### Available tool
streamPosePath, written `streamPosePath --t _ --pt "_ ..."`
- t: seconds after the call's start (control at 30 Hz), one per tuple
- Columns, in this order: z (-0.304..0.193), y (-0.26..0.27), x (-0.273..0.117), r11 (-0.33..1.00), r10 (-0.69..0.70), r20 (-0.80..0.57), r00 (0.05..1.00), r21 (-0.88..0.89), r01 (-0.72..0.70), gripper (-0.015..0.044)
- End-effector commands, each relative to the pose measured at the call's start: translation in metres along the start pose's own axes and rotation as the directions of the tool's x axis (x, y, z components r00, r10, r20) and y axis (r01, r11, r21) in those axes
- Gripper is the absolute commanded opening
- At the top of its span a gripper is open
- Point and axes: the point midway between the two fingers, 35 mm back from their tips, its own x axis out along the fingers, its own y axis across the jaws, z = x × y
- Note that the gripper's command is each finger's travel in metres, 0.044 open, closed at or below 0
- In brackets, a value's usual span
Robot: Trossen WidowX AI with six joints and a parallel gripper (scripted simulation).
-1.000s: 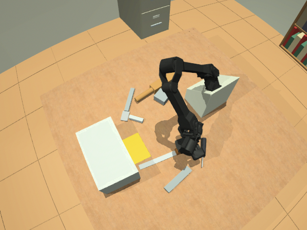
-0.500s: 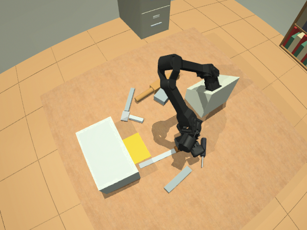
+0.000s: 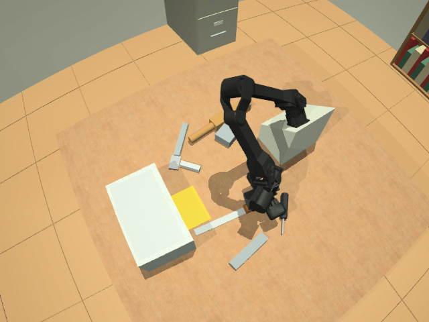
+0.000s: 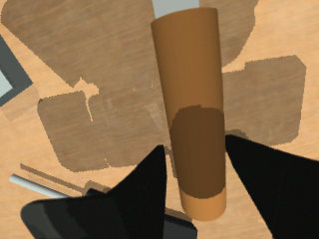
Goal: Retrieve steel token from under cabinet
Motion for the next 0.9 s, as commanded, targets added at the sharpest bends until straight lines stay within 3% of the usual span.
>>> streamPosePath --t 0.0,0.53,0.7,0.87 --pt "0.0 -0.0001 0.0 1.0 -0.001 0.003 1.0 0.0 0.001 0.027" --pt "-0.004 -0.0004 0.0049 1.0 -0.001 0.002 1.0 -0.002 0.001 0.027" --pt "-0.0012 0.0008 0.0025 1.0 0.003 0.003 1.0 0.006 -0.003 0.0139" --pt "-0.0012 0.0008 0.0025 1.0 0.003 0.003 1.0 0.006 -0.003 0.0105"
